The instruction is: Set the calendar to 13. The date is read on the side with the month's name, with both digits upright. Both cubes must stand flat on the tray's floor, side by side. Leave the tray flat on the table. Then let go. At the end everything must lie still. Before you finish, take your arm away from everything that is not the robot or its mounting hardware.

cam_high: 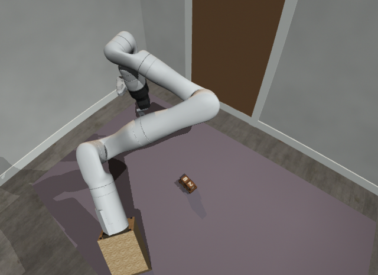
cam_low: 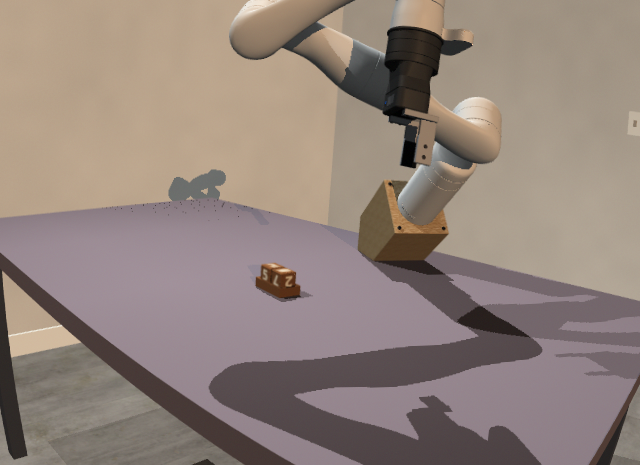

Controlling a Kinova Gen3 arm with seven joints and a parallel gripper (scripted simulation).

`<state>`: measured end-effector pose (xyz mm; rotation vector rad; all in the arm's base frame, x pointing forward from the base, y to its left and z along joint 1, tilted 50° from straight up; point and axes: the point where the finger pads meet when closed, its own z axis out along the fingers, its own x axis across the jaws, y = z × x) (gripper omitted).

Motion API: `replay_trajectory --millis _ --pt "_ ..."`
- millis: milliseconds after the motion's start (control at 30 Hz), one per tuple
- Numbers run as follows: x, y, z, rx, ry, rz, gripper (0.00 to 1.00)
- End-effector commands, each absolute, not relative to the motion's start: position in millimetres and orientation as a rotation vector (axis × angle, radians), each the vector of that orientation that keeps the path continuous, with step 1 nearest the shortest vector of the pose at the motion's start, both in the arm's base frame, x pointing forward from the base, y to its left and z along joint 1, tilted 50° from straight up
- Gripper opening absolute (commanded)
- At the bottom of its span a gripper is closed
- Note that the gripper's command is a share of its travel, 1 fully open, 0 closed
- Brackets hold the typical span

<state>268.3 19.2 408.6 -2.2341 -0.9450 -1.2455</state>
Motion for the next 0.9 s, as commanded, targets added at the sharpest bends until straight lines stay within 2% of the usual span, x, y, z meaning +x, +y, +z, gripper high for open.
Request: replay_trajectory --millis 0,867 --pt "269.8 16.2 406.7 -2.230 -0.925 -1.238 1.00" --pt "288.3 -9.6 382.3 -2.283 -0.761 -1.167 1.00"
